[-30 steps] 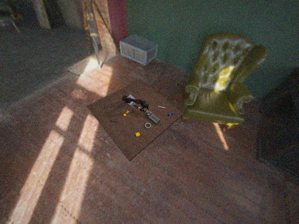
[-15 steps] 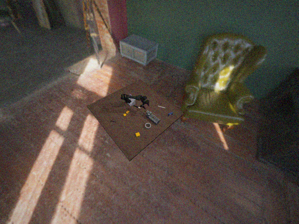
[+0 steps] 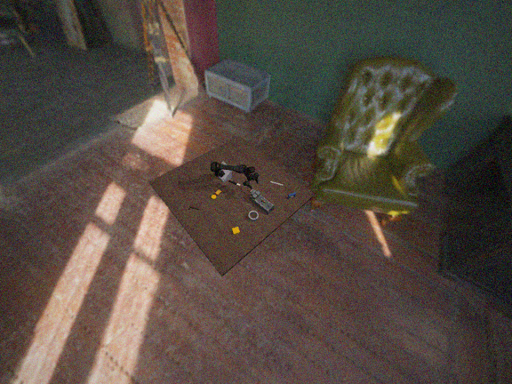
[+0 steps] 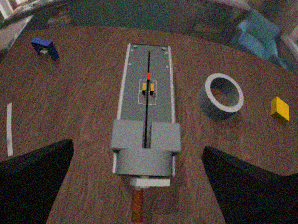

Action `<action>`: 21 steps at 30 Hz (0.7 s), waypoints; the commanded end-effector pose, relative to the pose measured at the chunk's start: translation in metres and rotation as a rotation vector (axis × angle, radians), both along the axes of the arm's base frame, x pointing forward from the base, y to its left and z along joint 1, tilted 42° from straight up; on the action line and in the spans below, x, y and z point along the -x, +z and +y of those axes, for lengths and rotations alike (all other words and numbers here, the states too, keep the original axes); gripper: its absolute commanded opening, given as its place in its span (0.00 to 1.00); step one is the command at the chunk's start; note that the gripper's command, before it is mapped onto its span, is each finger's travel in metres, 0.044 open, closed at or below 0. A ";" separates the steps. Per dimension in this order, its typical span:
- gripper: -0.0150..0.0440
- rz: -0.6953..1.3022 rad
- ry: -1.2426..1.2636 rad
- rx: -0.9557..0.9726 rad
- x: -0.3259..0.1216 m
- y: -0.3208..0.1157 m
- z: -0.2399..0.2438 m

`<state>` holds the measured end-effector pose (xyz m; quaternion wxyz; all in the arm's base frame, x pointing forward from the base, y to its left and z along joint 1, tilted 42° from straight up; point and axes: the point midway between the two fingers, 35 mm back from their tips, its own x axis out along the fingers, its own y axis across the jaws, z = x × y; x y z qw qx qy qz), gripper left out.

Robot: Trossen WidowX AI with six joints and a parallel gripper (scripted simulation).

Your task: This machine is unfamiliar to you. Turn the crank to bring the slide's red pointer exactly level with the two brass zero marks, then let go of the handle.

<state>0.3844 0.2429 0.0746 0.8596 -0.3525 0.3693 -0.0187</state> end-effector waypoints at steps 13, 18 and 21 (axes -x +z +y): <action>1.00 0.065 -0.028 -0.030 -0.059 0.004 0.009; 1.00 0.073 -0.031 -0.034 -0.068 0.000 0.006; 1.00 0.076 -0.033 -0.035 -0.075 -0.016 -0.007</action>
